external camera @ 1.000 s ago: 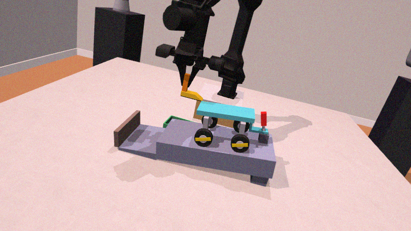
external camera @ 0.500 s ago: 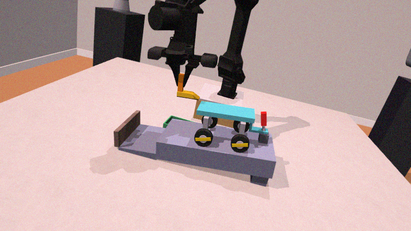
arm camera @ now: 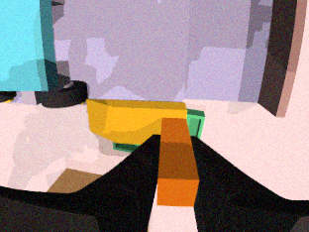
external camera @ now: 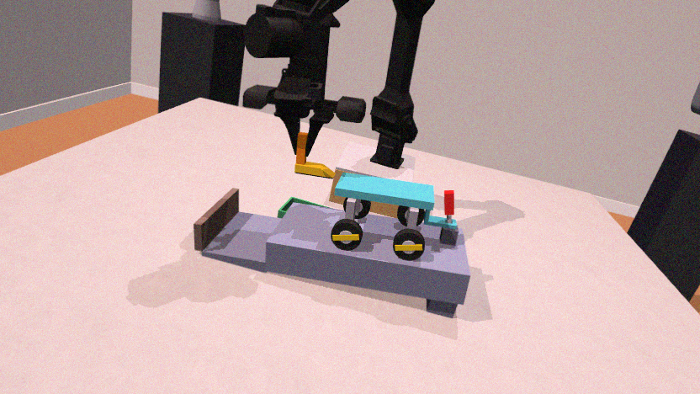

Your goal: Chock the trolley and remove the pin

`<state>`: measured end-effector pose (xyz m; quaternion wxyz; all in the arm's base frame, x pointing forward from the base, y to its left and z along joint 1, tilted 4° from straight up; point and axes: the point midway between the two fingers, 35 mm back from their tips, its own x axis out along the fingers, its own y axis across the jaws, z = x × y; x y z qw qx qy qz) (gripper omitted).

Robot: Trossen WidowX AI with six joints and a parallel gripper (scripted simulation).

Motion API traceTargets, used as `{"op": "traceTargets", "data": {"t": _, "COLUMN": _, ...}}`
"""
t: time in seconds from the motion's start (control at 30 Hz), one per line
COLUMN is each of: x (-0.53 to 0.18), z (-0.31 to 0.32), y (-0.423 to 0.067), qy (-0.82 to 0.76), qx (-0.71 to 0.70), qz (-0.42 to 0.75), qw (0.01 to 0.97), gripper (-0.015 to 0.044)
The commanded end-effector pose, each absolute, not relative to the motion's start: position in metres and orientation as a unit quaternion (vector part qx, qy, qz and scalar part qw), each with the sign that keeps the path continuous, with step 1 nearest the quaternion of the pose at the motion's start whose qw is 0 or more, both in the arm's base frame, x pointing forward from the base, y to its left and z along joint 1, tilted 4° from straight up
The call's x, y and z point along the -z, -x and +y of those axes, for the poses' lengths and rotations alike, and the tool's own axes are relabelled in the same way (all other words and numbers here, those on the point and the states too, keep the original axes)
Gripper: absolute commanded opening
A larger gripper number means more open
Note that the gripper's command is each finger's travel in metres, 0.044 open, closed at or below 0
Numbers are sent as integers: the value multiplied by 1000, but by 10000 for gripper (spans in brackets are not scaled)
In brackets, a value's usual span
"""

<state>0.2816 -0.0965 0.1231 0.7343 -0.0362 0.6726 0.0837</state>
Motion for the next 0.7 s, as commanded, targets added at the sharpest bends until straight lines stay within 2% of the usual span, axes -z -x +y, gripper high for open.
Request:
{"op": "traceTargets", "data": {"t": 0.0, "x": -111, "z": -95, "y": -283, "qy": 32, "qx": -85, "qz": 676, "qw": 731, "gripper": 0}}
{"op": "traceTargets", "data": {"t": 0.67, "x": -79, "z": -94, "y": -290, "qy": 31, "qx": -85, "qz": 676, "qw": 731, "gripper": 0}}
